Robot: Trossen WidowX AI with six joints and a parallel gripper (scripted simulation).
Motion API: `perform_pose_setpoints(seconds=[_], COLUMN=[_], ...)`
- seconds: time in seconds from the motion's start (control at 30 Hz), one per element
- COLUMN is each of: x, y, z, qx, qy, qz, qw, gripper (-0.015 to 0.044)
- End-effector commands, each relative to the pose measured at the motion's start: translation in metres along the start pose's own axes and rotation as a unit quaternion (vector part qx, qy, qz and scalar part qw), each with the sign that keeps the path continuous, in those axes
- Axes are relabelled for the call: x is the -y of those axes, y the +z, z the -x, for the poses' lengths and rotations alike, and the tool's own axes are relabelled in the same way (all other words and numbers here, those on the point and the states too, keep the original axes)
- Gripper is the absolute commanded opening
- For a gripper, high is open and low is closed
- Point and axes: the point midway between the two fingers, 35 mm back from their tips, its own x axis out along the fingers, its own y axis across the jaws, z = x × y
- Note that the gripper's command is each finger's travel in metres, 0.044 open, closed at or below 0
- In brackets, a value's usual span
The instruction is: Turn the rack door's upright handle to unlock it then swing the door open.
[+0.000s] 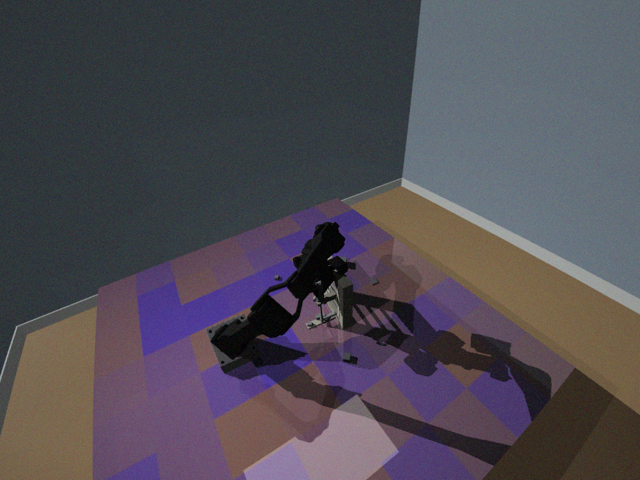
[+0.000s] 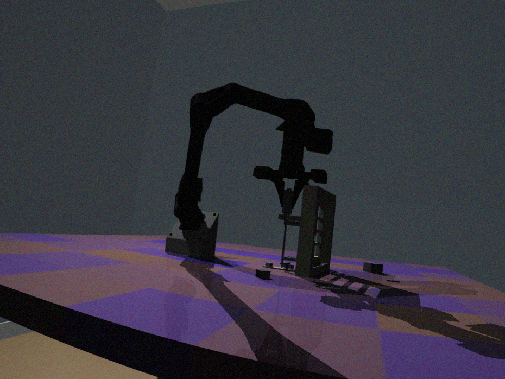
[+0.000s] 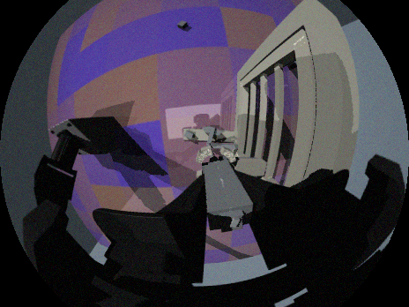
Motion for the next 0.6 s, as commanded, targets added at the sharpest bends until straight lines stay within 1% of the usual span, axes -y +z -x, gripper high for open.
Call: perform_pose_setpoints(seconds=[0.0, 0.57], x=[0.000, -0.010], y=[0.000, 0.008], z=[0.000, 0.000], qx=[0.000, 0.000], qy=[0.000, 0.000], qz=[0.002, -0.147], qw=[1.000, 0.989], gripper=[0.0012, 0.0012])
